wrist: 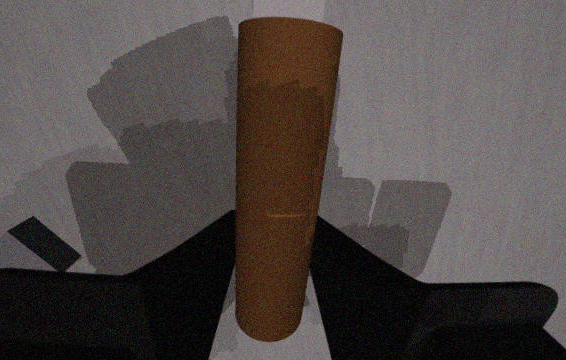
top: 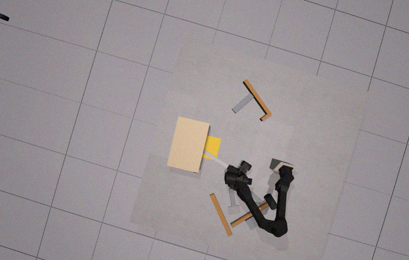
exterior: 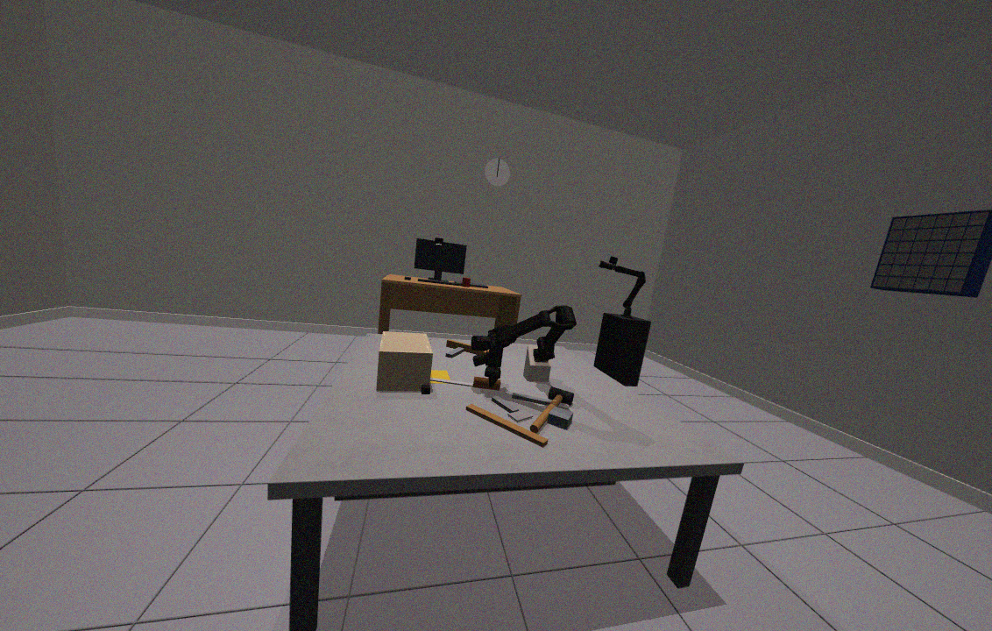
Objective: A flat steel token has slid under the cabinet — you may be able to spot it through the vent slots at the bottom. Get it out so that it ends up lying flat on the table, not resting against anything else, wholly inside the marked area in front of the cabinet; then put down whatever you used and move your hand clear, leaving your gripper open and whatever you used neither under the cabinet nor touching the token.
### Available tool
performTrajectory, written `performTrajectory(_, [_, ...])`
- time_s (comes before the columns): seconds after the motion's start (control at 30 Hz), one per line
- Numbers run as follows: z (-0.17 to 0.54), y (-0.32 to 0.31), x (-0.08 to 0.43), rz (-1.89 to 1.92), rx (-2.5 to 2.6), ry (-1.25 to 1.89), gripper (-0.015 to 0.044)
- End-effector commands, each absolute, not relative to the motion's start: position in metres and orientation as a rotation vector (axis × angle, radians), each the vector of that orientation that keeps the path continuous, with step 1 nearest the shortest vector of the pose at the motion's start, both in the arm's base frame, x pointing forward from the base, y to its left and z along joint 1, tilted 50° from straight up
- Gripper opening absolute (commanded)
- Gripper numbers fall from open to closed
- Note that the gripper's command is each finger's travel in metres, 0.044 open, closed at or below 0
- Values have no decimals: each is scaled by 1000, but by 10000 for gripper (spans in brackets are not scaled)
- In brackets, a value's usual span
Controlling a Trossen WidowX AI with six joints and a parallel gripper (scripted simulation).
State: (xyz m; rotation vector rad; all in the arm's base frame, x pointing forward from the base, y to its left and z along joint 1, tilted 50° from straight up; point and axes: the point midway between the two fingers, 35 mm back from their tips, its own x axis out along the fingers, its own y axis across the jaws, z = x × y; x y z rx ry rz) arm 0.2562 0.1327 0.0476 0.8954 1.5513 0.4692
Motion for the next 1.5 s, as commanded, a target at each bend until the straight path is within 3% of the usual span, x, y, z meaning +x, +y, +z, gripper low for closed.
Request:
performTrajectory(0.0, [48, 135, 248, 467, 898, 1558, 0])
performTrajectory(1.47, [58, 137, 228, 527, 835, 1528, 0])
